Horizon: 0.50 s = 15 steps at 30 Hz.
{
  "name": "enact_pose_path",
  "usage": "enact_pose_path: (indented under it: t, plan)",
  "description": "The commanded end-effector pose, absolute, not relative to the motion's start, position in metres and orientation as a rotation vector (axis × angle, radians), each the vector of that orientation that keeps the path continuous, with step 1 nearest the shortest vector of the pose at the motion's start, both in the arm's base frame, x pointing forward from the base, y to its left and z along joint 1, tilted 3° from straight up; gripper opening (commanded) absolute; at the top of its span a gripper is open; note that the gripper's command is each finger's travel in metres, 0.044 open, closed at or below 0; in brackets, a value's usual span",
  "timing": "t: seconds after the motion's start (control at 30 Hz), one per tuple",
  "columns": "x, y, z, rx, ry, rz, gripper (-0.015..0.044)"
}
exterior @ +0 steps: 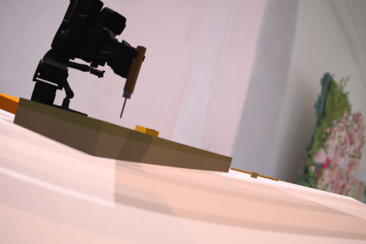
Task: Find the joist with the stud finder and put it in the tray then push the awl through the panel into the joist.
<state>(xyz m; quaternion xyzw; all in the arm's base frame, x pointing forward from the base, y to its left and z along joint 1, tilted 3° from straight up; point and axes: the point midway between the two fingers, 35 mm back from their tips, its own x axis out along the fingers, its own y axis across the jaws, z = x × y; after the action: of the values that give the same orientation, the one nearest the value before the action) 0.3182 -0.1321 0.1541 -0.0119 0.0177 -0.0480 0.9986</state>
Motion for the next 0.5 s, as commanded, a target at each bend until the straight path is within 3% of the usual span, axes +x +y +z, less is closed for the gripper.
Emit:
enact_pose_path:
  t: [0.0,0.47]
  plan:
    - [0.318,-0.133,0.148,-0.020,0.035,-0.099,0.0000]
    - [0.317,-0.132,0.127,-0.020,0.035,-0.099,0.0000]
